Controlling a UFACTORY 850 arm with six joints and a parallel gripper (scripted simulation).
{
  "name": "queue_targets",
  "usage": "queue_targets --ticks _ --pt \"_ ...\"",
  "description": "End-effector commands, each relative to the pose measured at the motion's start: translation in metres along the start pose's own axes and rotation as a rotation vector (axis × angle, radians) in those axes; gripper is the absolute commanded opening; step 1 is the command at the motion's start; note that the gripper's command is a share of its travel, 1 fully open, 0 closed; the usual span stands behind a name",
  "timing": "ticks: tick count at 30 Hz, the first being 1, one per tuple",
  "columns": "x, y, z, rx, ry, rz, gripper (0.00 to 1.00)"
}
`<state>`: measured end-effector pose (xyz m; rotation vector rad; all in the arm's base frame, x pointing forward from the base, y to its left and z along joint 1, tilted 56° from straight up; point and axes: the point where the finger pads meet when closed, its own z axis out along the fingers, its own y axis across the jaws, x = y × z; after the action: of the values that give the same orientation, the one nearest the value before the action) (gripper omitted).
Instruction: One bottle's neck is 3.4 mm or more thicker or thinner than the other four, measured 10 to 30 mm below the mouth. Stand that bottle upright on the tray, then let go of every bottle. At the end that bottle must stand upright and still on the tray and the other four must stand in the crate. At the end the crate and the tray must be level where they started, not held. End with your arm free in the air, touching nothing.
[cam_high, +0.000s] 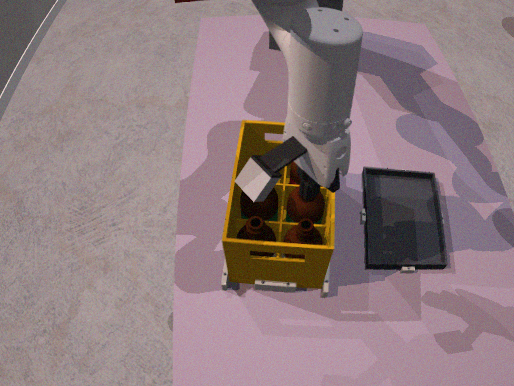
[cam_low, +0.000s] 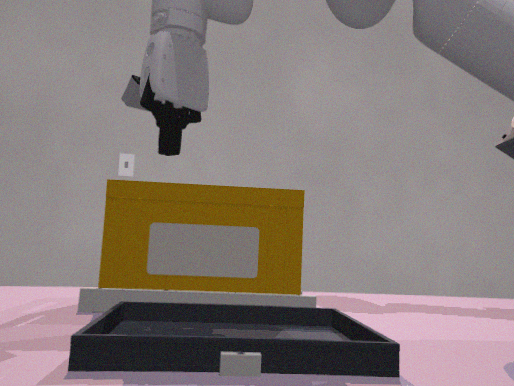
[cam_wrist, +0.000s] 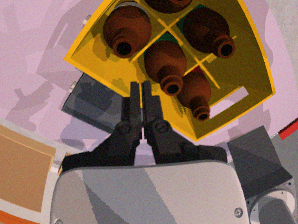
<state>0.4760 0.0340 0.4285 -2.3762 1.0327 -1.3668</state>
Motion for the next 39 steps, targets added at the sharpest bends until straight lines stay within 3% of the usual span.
queue_targets --ticks 1,5,6,39 --pt "0.0162 -0.0172 0.0009 -0.013 -0.013 -0.003 0.0" --pt "0.0162 -0.0172 0.0009 -0.013 -0.013 -0.003 0.0" --pt "0.0162 -0.0172 0.0009 -0.013 -0.013 -0.003 0.65" --pt "0.0162 -0.0172 0.0009 -0.013 -0.013 -0.003 0.65"
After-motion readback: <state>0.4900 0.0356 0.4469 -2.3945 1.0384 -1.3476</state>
